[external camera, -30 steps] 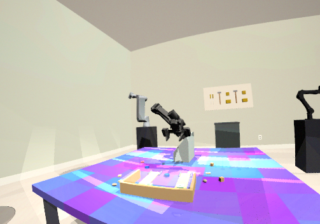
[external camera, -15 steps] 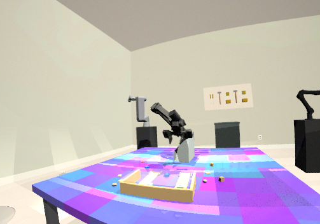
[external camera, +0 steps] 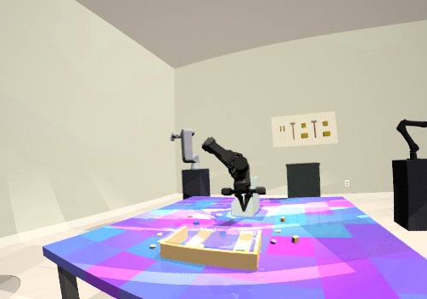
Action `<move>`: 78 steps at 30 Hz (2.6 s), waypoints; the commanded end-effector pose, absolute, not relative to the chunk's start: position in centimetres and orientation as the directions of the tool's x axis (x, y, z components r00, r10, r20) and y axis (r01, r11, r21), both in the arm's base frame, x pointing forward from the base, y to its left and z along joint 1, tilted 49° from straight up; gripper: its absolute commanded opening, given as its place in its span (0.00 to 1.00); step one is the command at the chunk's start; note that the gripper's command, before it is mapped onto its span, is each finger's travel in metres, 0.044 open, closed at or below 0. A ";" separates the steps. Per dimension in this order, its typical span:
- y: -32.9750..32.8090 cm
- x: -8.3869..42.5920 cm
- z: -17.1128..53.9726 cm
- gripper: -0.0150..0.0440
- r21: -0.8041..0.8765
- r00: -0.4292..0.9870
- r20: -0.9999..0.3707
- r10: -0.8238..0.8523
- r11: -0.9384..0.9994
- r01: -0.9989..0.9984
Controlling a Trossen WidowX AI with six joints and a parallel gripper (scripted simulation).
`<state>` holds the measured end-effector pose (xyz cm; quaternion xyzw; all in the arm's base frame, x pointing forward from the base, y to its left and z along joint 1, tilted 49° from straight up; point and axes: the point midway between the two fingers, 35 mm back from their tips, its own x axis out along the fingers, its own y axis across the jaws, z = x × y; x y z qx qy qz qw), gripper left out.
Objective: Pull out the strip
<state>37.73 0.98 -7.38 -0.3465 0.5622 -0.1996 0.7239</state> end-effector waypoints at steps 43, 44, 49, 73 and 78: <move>-4.8 37.5 -13.5 0.25 -0.743 -0.011 -0.663 -0.748 0.660 -0.109; -4.9 37.5 -13.6 0.25 -0.743 -0.011 -0.663 -0.748 0.660 -0.109; -5.5 37.4 -14.2 0.25 -0.744 -0.012 -0.662 -0.749 0.659 -0.109; -6.0 37.2 -14.7 0.25 -0.745 -0.012 -0.661 -0.750 0.658 -0.109; -6.0 37.2 -14.8 0.25 -0.745 -0.012 -0.661 -0.750 0.658 -0.109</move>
